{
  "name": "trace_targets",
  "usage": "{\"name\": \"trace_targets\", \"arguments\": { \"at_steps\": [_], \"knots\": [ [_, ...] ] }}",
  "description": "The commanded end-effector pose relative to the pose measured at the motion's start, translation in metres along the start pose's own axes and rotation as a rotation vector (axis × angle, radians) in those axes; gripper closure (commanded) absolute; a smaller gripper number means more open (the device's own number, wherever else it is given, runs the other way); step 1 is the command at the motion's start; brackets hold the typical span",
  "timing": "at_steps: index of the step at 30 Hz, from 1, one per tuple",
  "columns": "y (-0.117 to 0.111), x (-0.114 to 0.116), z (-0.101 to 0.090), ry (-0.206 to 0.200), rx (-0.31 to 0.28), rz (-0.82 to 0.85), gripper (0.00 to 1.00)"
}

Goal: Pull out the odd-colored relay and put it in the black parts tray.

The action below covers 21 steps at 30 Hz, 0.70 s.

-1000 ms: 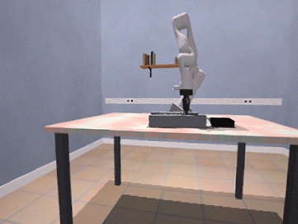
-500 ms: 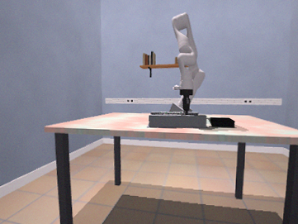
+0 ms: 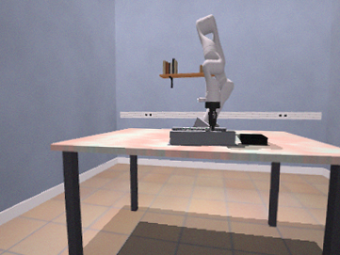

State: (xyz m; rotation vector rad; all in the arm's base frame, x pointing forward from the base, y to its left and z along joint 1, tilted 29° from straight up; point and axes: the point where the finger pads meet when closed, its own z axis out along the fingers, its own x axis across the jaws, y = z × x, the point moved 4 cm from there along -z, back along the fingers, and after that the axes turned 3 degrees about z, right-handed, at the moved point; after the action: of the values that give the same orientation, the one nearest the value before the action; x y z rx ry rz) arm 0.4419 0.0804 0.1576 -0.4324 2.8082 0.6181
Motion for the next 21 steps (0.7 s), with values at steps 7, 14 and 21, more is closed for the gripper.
{"name": "trace_targets", "arguments": {
  "at_steps": [7,14,21],
  "knots": [
    [-0.0002,-0.0013,-0.0005,0.013,0.002,0.0,1.0],
    [-0.0001,-0.0021,-0.0006,0.025,0.002,0.0,1.0],
    [-0.0003,-0.001,-0.001,-0.002,0.001,0.0,1.0]
  ]
}}
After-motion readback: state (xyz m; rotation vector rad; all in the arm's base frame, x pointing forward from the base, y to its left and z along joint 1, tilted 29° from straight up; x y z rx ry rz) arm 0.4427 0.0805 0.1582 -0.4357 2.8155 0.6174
